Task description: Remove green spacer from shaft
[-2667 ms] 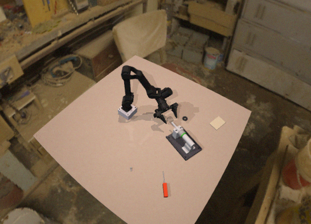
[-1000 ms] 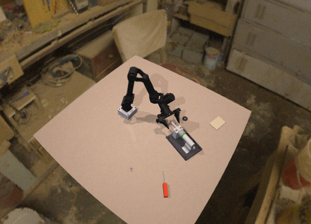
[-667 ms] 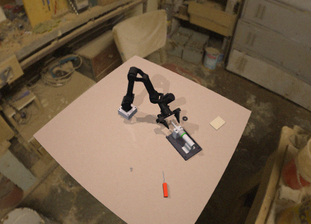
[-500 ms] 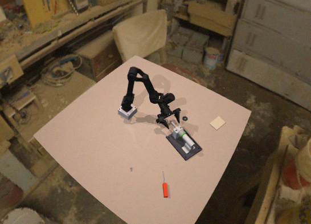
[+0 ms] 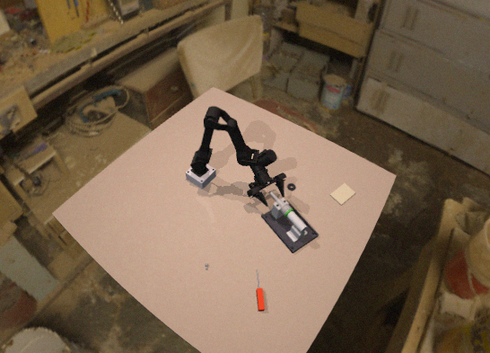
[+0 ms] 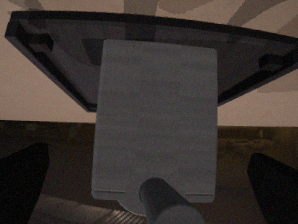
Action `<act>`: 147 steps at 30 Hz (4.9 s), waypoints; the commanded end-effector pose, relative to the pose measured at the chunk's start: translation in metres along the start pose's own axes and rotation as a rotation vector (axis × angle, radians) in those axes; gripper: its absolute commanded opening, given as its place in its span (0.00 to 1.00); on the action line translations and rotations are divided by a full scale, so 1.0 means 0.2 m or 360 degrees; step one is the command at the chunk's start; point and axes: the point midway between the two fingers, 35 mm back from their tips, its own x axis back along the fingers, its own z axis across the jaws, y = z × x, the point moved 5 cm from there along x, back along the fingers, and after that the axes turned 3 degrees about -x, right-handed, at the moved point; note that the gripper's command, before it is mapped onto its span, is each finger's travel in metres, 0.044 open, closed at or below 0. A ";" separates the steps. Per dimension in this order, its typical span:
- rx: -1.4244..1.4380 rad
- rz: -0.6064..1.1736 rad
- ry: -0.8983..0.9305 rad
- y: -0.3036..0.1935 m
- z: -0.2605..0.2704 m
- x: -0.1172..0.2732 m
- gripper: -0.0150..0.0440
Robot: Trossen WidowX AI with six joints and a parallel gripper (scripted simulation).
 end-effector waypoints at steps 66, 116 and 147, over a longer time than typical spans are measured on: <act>-0.0002 0.0006 -0.0010 0.01 -0.01 0.00 0.25; -0.0002 0.0004 -0.0010 0.04 -0.01 0.05 0.25; -0.0002 0.0004 -0.0010 0.05 -0.01 0.06 0.25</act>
